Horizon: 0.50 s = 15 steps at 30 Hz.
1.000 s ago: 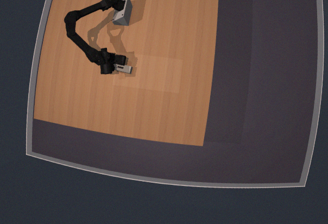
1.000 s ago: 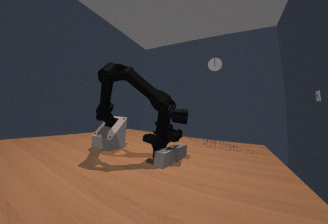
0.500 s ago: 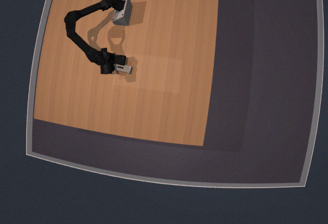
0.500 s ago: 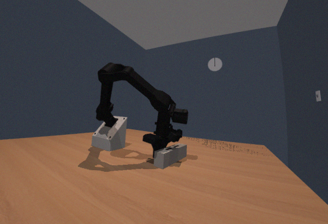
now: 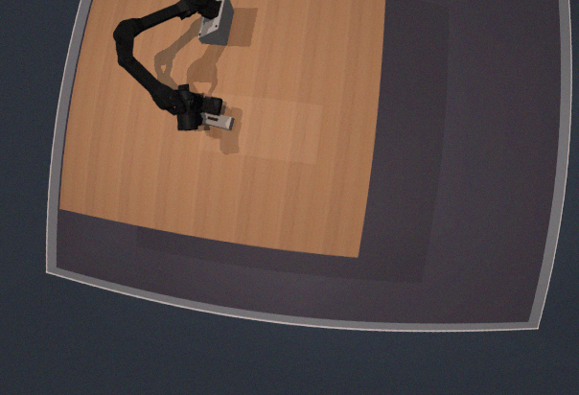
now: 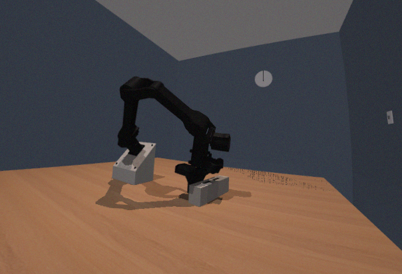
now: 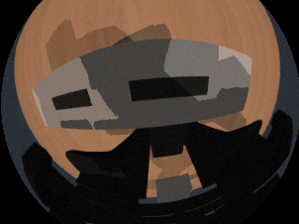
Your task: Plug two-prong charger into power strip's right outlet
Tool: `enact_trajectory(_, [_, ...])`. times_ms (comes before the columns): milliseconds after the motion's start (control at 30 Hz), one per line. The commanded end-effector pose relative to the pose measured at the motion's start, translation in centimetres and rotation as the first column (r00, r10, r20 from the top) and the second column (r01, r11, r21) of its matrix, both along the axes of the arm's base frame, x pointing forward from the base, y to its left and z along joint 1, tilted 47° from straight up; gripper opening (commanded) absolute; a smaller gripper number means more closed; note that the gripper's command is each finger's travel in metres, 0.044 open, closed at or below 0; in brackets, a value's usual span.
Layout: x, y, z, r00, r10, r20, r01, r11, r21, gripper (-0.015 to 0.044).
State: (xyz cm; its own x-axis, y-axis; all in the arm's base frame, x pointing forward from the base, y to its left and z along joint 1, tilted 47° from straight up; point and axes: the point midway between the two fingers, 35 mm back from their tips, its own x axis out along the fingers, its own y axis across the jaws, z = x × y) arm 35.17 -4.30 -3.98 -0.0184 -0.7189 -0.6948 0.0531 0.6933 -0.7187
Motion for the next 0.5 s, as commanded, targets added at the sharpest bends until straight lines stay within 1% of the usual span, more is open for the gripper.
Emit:
enact_trajectory(0, [0.59, -0.02, 0.16, 1.0, -0.002, 0.031, 0.002, 1.0, 0.0, 0.0])
enact_trajectory(467, [0.62, 0.1, 0.29, 1.0, -0.002, 0.031, 0.002, 1.0, 0.0, 0.0])
